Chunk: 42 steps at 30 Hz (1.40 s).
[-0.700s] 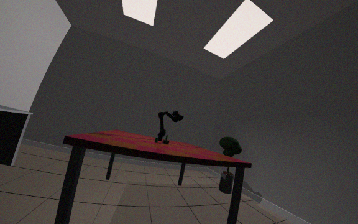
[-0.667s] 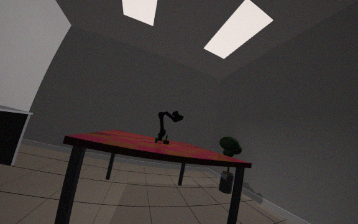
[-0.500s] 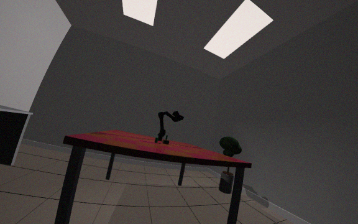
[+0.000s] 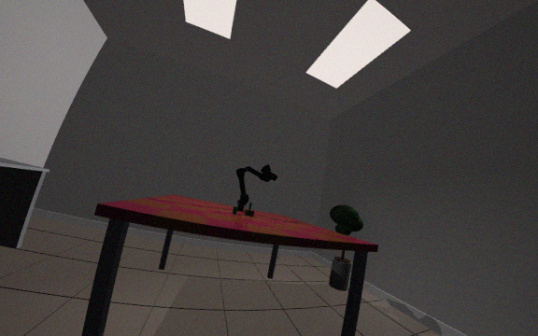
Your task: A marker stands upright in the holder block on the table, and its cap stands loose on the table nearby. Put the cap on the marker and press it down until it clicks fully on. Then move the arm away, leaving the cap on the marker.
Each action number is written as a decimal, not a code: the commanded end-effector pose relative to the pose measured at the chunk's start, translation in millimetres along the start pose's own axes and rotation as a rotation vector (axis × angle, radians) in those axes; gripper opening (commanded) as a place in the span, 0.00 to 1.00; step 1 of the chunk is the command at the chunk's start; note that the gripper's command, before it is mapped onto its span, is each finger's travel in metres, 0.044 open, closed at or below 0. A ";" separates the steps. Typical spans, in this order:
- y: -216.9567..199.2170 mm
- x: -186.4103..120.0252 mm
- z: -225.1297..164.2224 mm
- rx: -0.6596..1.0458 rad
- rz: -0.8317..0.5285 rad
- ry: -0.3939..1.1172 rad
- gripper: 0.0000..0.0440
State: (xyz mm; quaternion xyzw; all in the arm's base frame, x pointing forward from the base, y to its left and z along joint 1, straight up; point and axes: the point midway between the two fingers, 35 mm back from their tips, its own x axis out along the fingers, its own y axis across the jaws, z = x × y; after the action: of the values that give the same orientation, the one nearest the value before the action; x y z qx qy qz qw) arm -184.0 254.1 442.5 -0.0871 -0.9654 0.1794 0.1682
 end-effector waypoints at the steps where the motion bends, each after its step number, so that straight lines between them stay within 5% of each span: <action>1: -0.3 -2.8 -3.1 0.013 0.021 -0.013 0.66; 19: 10.9 -20.2 -10.5 0.131 0.162 -0.056 0.76; 42: 24.7 -50.9 -13.8 0.271 0.349 -0.077 0.76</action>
State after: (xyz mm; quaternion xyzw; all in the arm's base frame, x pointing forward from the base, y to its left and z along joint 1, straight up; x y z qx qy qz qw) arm -132.6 271.4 429.7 -0.2169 -0.9109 0.3334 0.1098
